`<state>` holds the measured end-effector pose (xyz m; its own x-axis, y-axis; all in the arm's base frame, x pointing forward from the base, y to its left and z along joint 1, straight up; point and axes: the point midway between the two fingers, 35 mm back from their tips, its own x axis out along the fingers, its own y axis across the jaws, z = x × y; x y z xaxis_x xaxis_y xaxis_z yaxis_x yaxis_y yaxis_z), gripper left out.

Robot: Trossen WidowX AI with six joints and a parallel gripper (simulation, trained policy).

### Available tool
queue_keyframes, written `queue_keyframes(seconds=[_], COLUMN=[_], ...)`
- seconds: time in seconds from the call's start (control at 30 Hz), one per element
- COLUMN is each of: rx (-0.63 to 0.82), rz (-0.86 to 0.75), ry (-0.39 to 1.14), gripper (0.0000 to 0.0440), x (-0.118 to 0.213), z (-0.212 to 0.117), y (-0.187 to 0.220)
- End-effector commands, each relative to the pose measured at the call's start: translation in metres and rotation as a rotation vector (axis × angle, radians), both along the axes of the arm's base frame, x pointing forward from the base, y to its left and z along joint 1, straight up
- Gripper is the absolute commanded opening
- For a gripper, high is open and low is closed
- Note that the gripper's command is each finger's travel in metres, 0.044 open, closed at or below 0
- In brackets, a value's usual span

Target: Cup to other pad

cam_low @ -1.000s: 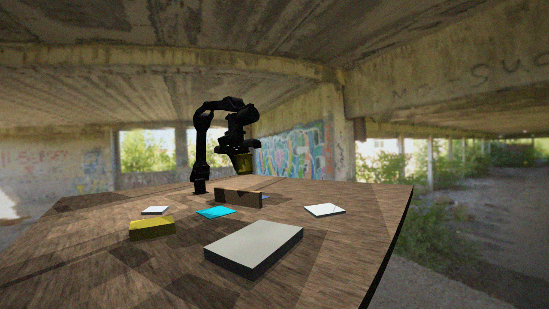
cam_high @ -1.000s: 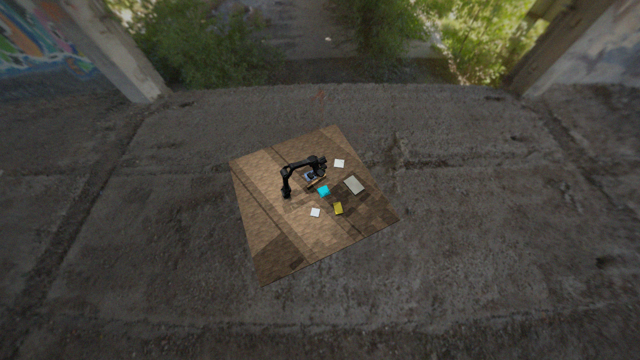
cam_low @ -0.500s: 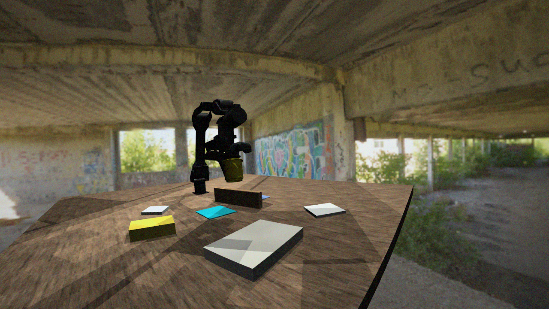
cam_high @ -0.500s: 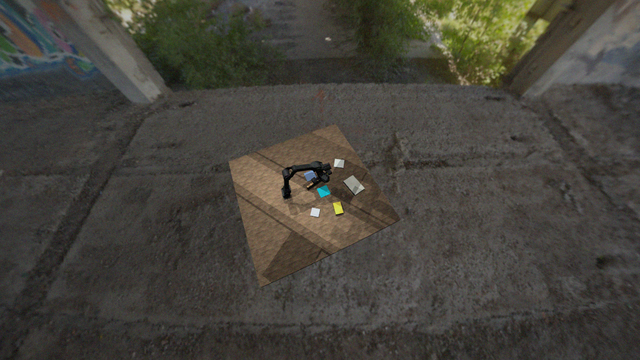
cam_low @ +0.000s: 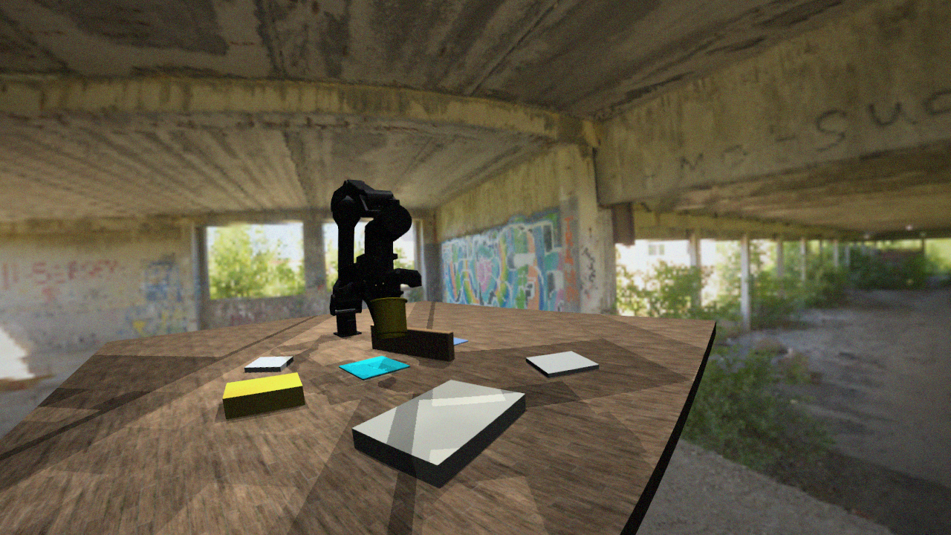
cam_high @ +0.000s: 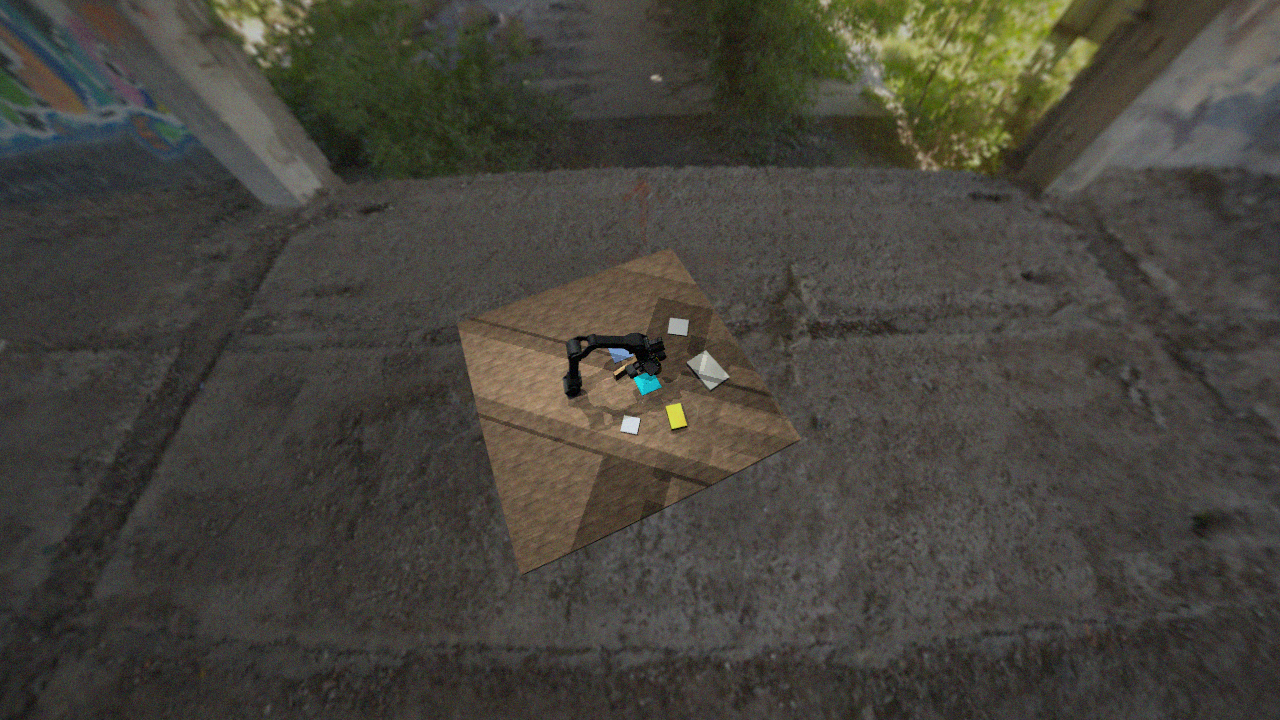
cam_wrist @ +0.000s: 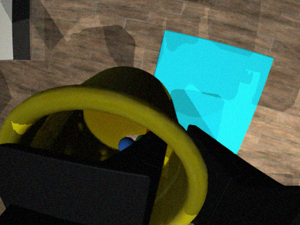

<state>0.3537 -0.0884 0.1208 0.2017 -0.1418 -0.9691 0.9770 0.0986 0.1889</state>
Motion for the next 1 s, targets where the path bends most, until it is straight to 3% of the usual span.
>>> queue_keyframes(seconds=[0.0,0.23,0.5,0.6,0.73,0.97], rx=[-0.001,0.005,0.012,0.013,0.017,0.034], rz=[-0.004,-0.019,-0.048,-0.058,-0.075,-0.082], ry=[0.005,0.021,0.058,0.061,0.022,-0.027], gripper=[0.0005,0.0012,0.0056,0.0079,0.0162,0.0181], x=[-0.003,-0.011,-0.026,-0.029,-0.025,-0.026], z=[-0.010,-0.028,-0.043,-0.047,-0.043,-0.032], y=[-0.003,-0.007,-0.013,-0.016,-0.020,-0.021])
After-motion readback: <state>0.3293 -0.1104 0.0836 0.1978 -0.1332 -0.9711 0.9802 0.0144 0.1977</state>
